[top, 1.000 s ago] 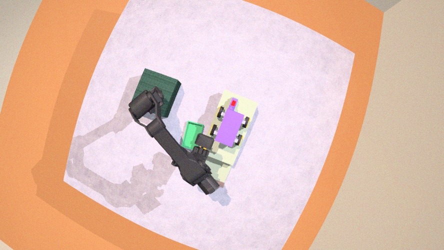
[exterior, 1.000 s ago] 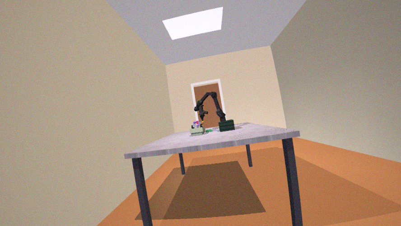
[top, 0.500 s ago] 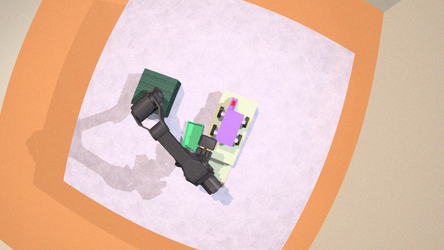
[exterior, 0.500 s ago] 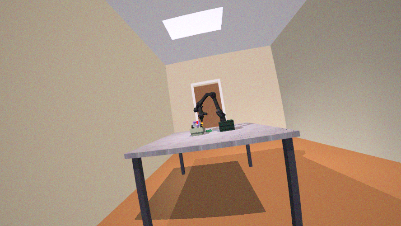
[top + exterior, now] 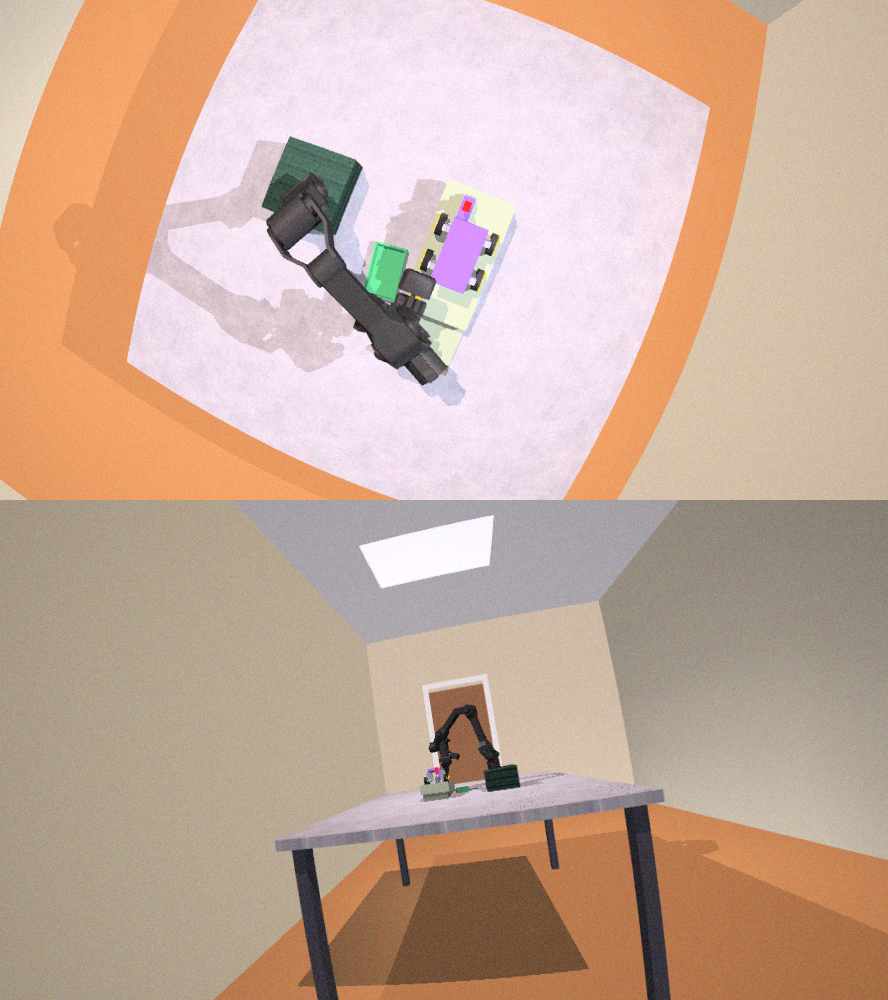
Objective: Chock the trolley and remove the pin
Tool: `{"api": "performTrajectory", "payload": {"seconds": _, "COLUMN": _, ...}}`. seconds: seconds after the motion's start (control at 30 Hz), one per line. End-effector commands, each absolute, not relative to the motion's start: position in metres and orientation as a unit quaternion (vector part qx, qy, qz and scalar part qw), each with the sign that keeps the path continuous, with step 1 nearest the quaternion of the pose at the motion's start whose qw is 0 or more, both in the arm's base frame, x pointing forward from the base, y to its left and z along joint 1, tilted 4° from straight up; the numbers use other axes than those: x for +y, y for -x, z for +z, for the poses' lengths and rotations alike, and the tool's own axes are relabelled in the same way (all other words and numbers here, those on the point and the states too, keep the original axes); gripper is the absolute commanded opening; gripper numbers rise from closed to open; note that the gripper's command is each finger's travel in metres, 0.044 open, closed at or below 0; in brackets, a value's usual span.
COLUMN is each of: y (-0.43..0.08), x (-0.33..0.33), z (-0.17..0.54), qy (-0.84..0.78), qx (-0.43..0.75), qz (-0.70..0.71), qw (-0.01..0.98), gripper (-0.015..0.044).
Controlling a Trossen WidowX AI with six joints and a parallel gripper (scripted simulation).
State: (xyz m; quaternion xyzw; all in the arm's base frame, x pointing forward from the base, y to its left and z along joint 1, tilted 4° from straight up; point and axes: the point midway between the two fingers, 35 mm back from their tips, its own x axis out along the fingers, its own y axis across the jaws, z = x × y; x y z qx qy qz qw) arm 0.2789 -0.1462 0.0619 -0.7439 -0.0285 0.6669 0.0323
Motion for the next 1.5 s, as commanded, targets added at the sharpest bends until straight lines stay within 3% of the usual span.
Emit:
{"api": "performTrajectory", "payload": {"seconds": 0.0, "y": -0.278, "x": -0.143, "z": 0.050, "qy": 0.740, "qx": -0.031, "qz": 0.670, "qw": 0.039, "gripper": 0.0000}}
{"api": "performTrajectory", "payload": {"seconds": 1.47, "y": -0.281, "x": -0.114, "z": 0.043, "qy": 0.740, "qx": -0.032, "qz": 0.670, "qw": 0.040, "gripper": 0.0000}}
